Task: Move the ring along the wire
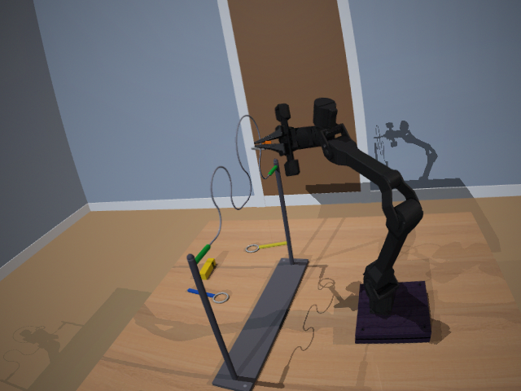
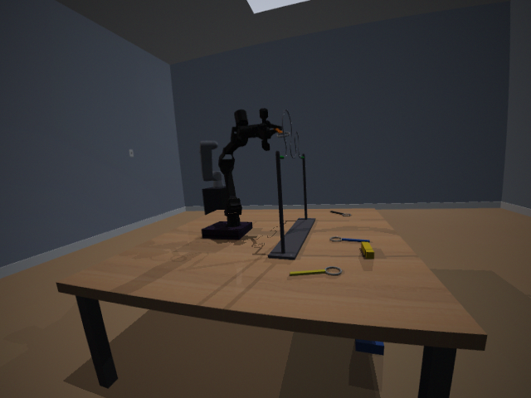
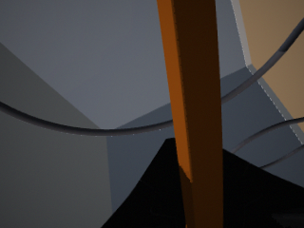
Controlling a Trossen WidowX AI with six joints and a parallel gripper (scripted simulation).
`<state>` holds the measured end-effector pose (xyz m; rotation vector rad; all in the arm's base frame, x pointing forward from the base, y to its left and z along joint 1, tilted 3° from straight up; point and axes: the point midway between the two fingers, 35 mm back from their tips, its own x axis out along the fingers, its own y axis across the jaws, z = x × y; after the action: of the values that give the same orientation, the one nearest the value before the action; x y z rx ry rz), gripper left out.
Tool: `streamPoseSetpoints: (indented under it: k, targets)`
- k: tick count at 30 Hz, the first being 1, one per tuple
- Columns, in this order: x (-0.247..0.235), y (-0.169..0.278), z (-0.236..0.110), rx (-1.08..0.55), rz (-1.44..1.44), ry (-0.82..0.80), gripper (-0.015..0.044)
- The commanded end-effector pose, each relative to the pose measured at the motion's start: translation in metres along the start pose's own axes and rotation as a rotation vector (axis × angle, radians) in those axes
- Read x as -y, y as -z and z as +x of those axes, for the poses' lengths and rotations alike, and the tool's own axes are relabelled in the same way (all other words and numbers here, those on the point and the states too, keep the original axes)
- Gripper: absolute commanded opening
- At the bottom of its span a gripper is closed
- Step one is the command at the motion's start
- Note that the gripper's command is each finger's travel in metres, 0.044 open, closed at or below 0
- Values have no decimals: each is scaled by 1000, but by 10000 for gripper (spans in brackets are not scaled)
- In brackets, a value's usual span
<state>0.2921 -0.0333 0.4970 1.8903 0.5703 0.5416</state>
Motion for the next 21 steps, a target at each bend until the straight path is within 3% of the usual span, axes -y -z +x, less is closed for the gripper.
streamPoseSetpoints:
  k: [1, 21]
  targets:
    - [-1, 3, 0, -3, -47, 19, -150]
    - [3, 3, 1, 12, -170, 93, -150]
